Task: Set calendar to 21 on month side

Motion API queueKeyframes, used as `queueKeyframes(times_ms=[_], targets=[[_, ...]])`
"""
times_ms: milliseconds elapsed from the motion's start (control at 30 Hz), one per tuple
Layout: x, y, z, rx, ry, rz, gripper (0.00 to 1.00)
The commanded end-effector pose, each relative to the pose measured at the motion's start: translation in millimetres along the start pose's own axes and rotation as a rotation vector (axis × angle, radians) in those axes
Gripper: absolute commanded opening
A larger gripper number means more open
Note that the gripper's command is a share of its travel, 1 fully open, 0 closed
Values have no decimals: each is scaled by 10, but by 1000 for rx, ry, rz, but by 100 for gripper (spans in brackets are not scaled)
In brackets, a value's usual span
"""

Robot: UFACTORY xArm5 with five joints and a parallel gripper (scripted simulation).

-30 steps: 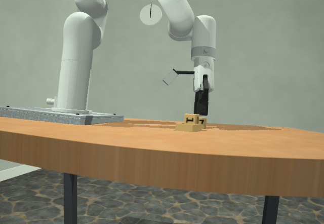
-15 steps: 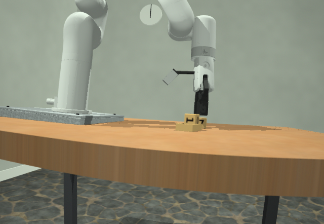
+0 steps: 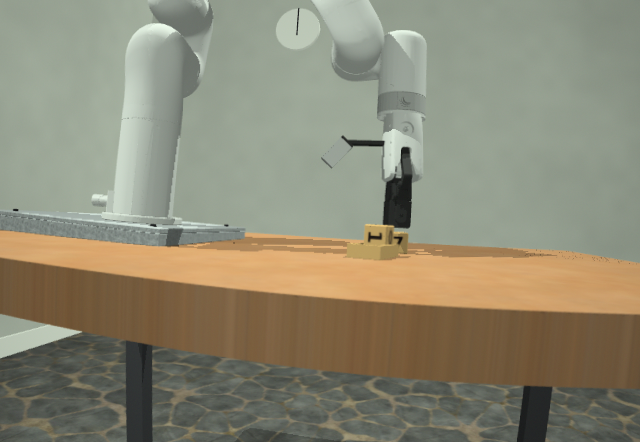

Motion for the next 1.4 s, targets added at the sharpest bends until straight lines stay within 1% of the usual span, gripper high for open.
queueKeyframes(times_ms=[0,633,1000,1367], targets=[[-10,2,10,0,-3,1,49],[6,1,10,0,-3,1,49],[165,0,8,0,-3,1,49],[266,0,8,0,-3,1,49]])
Point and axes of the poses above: the point where the finger pads meet when closed, its own x axis out along the fingers, its own y axis across the jaws, z = x × y, the point moved 8 cm from there along -x, back along the fingers, and after that the axes turned 9 degrees about x, right-handed, at the moved point
